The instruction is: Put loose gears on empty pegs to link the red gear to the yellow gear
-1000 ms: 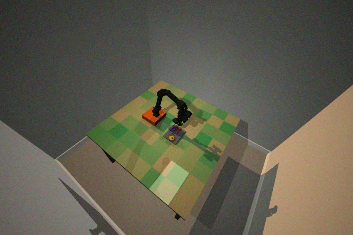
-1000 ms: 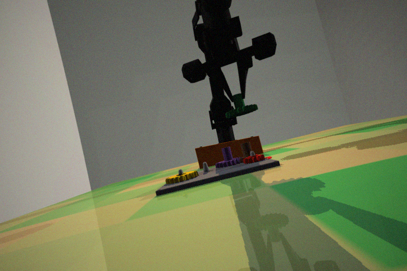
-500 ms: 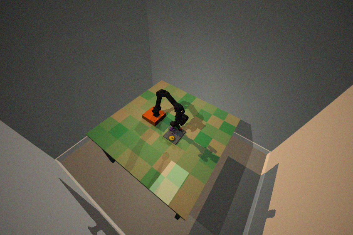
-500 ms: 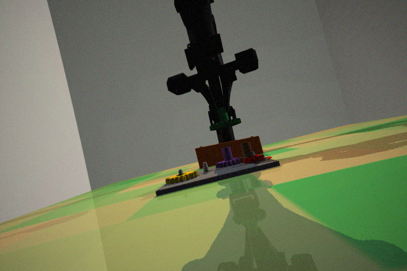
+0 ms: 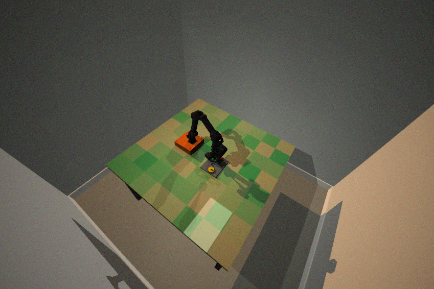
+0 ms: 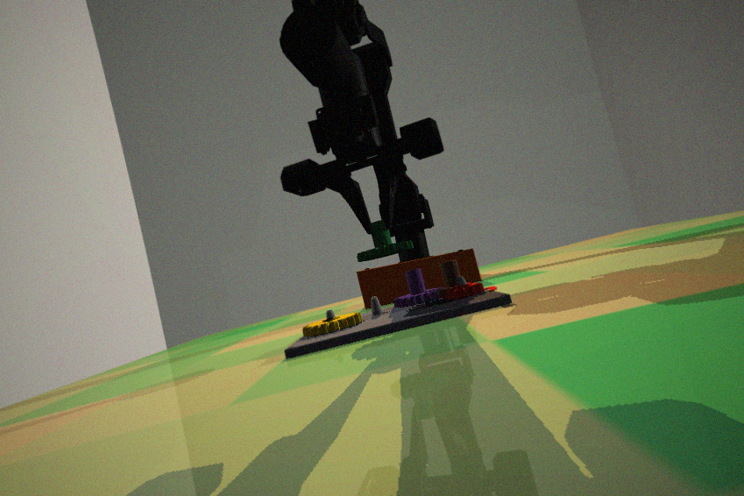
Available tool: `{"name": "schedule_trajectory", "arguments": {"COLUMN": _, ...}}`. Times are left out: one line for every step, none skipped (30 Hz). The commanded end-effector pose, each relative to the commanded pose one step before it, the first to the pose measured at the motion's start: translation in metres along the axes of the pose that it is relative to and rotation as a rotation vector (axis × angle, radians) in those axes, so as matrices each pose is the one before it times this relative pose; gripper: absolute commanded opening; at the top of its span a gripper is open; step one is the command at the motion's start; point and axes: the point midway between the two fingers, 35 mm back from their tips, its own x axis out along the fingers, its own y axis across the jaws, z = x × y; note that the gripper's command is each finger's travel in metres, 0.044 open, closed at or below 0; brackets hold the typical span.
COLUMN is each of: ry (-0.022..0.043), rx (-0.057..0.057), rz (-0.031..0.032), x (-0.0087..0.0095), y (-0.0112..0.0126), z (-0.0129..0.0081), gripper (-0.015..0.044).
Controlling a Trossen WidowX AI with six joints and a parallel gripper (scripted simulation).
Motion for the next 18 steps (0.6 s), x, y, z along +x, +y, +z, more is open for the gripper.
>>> {"name": "schedule_trajectory", "arguments": {"ry": 0.00793, "rx": -0.0044, "rz": -0.00421, "x": 0.00583, "y": -0.00885, "z": -0.00396, "gripper": 0.0}}
{"name": "schedule_trajectory", "arguments": {"ry": 0.00015, "rx": 0.0, "rz": -0.00011, "x": 0.00117, "y": -0.0024, "z": -0.00055, "gripper": 0.0}}
{"name": "schedule_trajectory", "arguments": {"ry": 0.00015, "rx": 0.0, "rz": -0.0001, "x": 0.00116, "y": -0.00239, "z": -0.00058, "gripper": 0.0}}
{"name": "schedule_trajectory", "arguments": {"ry": 0.00015, "rx": 0.0, "rz": -0.0001, "x": 0.00116, "y": -0.00238, "z": -0.0006, "gripper": 0.0}}
{"name": "schedule_trajectory", "arguments": {"ry": 0.00016, "rx": 0.0, "rz": -0.00009, "x": 0.00116, "y": -0.00237, "z": -0.00063, "gripper": 0.0}}
{"name": "schedule_trajectory", "arguments": {"ry": 0.00016, "rx": 0.0, "rz": -0.00009, "x": 0.00116, "y": -0.00236, "z": -0.00065, "gripper": 0.0}}
{"name": "schedule_trajectory", "arguments": {"ry": 0.00017, "rx": 0.0, "rz": -0.00008, "x": 0.00116, "y": -0.00235, "z": -0.00067, "gripper": 0.0}}
{"name": "schedule_trajectory", "arguments": {"ry": 0.00017, "rx": 0.0, "rz": -0.00008, "x": 0.00116, "y": -0.00234, "z": -0.0007, "gripper": 0.0}}
{"name": "schedule_trajectory", "arguments": {"ry": 0.00014, "rx": 0.0, "rz": -0.00006, "x": 0.00096, "y": -0.00192, "z": -0.00059, "gripper": 0.0}}
{"name": "schedule_trajectory", "arguments": {"ry": 0.00009, "rx": 0.0, "rz": -0.00004, "x": 0.00057, "y": -0.00115, "z": -0.00036, "gripper": 0.0}}
{"name": "schedule_trajectory", "arguments": {"ry": 0.00003, "rx": 0.0, "rz": -0.00001, "x": 0.00019, "y": -0.00038, "z": -0.00012, "gripper": 0.0}}
{"name": "schedule_trajectory", "arguments": {"ry": -0.00001, "rx": 0.0, "rz": 0.0, "x": -0.00019, "y": 0.0, "z": 0.00007, "gripper": 0.0}}
{"name": "schedule_trajectory", "arguments": {"ry": -0.00001, "rx": 0.0, "rz": 0.0, "x": -0.0004, "y": 0.0, "z": 0.00015, "gripper": 0.0}}
{"name": "schedule_trajectory", "arguments": {"ry": -0.00001, "rx": 0.0047, "rz": 0.0, "x": -0.00017, "y": -0.00001, "z": 0.00006, "gripper": 0.0}}
{"name": "schedule_trajectory", "arguments": {"ry": -0.00001, "rx": 0.0097, "rz": 0.0, "x": -0.00035, "y": -0.00002, "z": 0.00013, "gripper": 0.0}}
{"name": "schedule_trajectory", "arguments": {"ry": -0.00001, "rx": 0.0119, "rz": 0.0, "x": -0.00043, "y": -0.00002, "z": 0.00016, "gripper": 0.0}}
{"name": "schedule_trajectory", "arguments": {"ry": -0.00001, "rx": 0.0162, "rz": 0.0, "x": -0.00018, "y": -0.00002, "z": 0.00007, "gripper": 0.0}}
{"name": "schedule_trajectory", "arguments": {"ry": -0.00001, "rx": 0.0209, "rz": 0.0, "x": -0.00023, "y": -0.00003, "z": 0.00008, "gripper": 0.0}}
